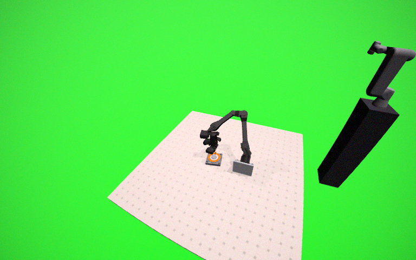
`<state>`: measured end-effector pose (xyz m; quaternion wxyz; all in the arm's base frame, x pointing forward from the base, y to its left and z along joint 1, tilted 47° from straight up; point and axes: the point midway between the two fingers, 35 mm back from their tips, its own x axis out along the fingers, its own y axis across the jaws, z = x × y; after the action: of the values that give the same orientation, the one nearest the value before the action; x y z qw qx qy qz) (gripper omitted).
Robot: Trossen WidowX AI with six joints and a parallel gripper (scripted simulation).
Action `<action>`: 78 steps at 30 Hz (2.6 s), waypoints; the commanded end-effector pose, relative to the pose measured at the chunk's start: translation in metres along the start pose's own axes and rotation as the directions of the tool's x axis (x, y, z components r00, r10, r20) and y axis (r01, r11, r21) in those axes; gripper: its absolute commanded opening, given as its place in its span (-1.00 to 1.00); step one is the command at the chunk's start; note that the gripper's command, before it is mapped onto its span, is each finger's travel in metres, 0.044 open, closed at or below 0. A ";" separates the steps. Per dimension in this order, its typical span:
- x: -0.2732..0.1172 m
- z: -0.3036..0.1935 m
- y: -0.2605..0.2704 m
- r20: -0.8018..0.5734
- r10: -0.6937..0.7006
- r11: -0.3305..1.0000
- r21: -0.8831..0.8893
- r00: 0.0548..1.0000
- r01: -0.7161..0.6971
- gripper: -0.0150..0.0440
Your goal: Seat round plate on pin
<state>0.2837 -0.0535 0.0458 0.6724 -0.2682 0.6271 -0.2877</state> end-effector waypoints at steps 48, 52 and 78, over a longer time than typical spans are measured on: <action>0.001 -0.056 0.009 -0.006 -0.004 1.000 -0.012 1.000 0.004 -0.49; 0.000 -0.060 0.013 -0.006 -0.004 1.000 -0.012 1.000 0.004 -0.49; -0.004 -0.068 0.027 -0.007 -0.003 1.000 -0.012 1.000 0.003 -0.49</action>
<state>0.2180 -0.0353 0.0243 0.6680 -0.2738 0.6297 -0.2869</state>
